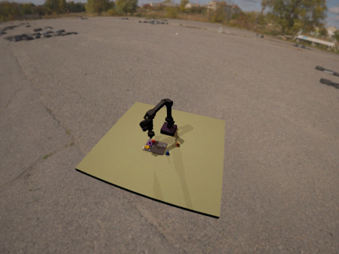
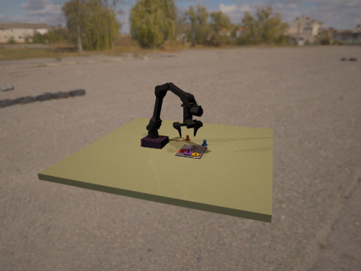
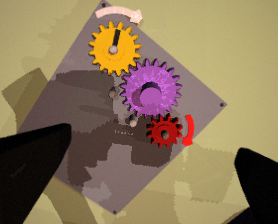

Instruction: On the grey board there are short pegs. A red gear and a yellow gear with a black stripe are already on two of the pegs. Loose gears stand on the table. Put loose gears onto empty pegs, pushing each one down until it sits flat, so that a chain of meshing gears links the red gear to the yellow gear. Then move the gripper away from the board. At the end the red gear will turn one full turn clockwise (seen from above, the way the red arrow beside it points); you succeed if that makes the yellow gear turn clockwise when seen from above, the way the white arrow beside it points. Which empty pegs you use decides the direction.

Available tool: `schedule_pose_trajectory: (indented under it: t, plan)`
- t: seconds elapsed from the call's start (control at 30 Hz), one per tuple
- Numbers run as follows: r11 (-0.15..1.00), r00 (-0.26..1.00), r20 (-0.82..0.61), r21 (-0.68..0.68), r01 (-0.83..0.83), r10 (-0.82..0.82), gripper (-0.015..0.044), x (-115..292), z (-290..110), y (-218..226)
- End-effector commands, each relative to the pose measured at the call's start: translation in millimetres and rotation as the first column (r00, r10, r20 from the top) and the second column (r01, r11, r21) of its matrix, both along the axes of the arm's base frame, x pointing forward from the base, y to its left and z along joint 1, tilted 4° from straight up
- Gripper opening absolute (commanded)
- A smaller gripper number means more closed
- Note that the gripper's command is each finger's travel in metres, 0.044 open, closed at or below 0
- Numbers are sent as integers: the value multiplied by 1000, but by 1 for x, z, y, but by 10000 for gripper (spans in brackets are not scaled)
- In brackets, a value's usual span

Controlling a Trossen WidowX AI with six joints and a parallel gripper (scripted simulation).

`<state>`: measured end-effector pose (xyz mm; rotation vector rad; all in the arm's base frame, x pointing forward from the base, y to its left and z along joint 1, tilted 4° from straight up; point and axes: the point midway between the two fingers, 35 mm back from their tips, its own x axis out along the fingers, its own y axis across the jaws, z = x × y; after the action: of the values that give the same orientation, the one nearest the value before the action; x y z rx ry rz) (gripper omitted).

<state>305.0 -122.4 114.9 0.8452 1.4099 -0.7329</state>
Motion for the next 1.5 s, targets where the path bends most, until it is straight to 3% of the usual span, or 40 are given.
schedule_pose_trajectory:
  t: [0.0, 0.3, 0.73, 1.13, 1.47]
  plan:
    - [1000, 1000, 0, 1, -3, 3, 440, 0, 0, 0]
    - [1000, 1000, -1, 5, -12, 12, 440, 4, 3, 22]
    - [1000, 1000, -5, 9, -14, 14, 440, 0, 31, 196]
    - [1000, 1000, -5, 29, -10, 10, 440, -94, 61, 342]
    - [999, 1000, -8, 32, -3, 4, 440, -110, 64, 354]
